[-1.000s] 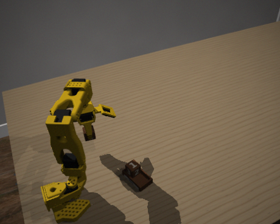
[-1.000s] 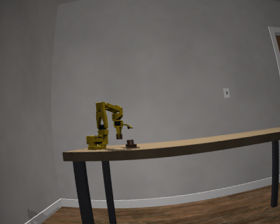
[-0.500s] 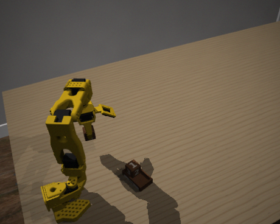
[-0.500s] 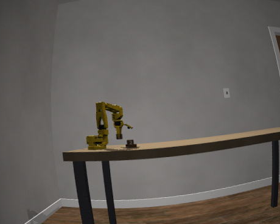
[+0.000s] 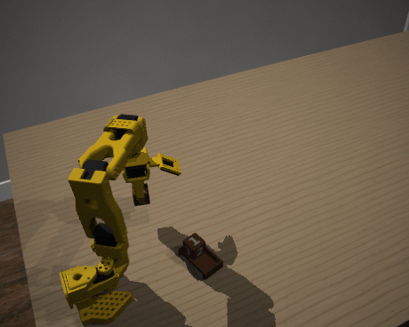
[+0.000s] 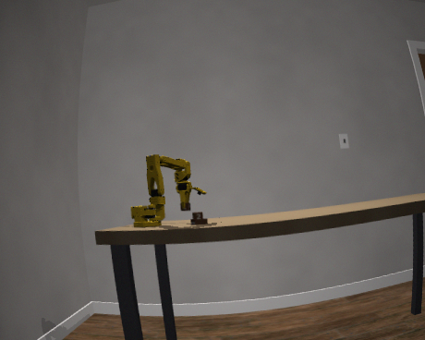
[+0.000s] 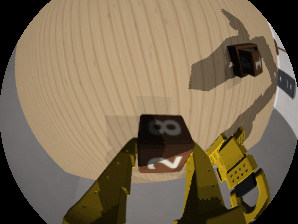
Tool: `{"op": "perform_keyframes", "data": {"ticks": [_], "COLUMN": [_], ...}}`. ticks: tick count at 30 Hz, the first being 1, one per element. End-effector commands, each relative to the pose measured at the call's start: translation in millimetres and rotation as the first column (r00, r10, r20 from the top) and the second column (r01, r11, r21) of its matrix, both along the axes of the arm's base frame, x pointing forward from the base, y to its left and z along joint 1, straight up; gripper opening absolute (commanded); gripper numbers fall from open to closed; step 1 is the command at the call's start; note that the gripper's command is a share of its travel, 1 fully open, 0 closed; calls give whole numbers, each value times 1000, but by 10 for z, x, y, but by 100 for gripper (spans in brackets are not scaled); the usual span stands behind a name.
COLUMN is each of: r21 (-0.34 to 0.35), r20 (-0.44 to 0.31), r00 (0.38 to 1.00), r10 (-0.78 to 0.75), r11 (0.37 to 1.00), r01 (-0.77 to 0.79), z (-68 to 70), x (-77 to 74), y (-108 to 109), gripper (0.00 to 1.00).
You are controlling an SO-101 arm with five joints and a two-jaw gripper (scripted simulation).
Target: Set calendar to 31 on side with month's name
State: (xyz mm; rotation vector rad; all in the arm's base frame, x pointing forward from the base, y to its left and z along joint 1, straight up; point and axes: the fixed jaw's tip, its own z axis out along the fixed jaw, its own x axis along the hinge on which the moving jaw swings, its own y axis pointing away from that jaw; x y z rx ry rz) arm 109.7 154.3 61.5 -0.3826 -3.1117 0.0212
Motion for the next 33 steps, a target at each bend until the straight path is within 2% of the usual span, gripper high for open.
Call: {"op": "perform_keyframes", "data": {"ticks": [1, 3, 8, 12, 16, 18, 20, 24, 27, 33], "r21": [49, 49, 49, 49, 49, 49, 49, 49, 49, 49], "r20": [35, 35, 35, 35, 35, 35, 35, 35, 35, 35], "r00": [991, 991, 940, 855, 744, 686, 686, 583, 528, 486], "r10": [-125, -125, -340, -518, -668, -727, -727, -812, -848, -873], "r11": [991, 991, 940, 855, 744, 686, 686, 584, 529, 487], "r01": [124, 124, 339, 516, 666, 726, 726, 810, 847, 872], "z": [111, 111, 111, 111, 110, 110, 110, 110, 110, 109], "x": [222, 222, 494, 669, 772, 796, 796, 809, 803, 793], "y": [-117, -117, -446, -779, -1122, -1278, -1278, -1530, -1655, -1747], "gripper": [0, 0, 0, 0, 0, 0, 0, 0, 0, 0]}}
